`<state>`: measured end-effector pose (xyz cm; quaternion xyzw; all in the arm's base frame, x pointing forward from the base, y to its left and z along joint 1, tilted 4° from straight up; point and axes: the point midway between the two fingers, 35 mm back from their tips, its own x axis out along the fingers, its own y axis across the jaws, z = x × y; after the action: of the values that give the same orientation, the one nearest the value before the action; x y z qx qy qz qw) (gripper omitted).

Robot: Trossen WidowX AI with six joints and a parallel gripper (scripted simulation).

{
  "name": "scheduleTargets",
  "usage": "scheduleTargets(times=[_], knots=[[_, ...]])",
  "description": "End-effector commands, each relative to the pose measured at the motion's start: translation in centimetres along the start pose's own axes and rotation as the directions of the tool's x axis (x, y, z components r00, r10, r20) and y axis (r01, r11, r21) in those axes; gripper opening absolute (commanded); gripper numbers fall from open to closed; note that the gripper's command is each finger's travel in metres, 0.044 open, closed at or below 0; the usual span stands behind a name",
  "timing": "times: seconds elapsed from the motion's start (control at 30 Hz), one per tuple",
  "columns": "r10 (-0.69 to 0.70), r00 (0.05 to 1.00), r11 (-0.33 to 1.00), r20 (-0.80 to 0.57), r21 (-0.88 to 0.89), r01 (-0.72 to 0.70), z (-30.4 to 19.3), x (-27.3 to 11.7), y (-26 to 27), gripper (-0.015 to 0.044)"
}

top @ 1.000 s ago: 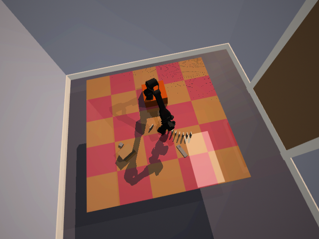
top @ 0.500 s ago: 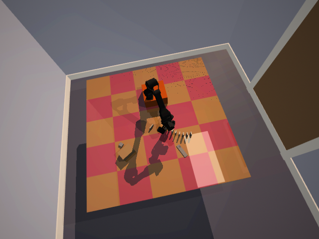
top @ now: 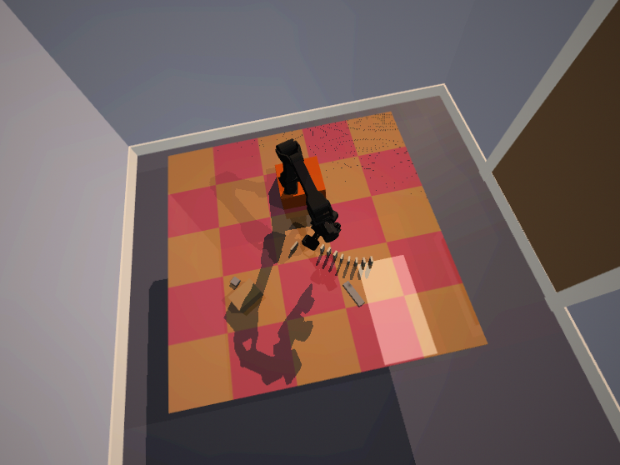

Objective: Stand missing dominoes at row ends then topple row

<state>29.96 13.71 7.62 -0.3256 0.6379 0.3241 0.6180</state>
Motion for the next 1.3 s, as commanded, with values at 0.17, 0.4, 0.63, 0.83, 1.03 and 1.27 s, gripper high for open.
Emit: scheduleTargets(times=[0.17,0.4,0.63,0.83,1.03,1.27], knots=[[0.001,1.000,0.611,-0.013,0.791,0.009,-6.4,4.0,-5.2,0.0440],[0.002,1.000,-0.031,-0.019,0.999,0.019,-11.9,7.0,-7.4,0.0440],[0.002,1.000,-0.046,-0.019,0.999,0.019,-12.1,7.1,-7.4,0.0440],[0.002,1.000,-0.046,-0.019,0.999,0.019,-12.1,7.1,-7.4,0.0440],[0.002,1.000,-0.046,-0.020,0.999,0.020,-12.4,11.3,-7.6,0.0440],[0.002,1.000,-0.046,-0.020,0.999,0.020,-12.6,13.6,-7.4,0.0440]])
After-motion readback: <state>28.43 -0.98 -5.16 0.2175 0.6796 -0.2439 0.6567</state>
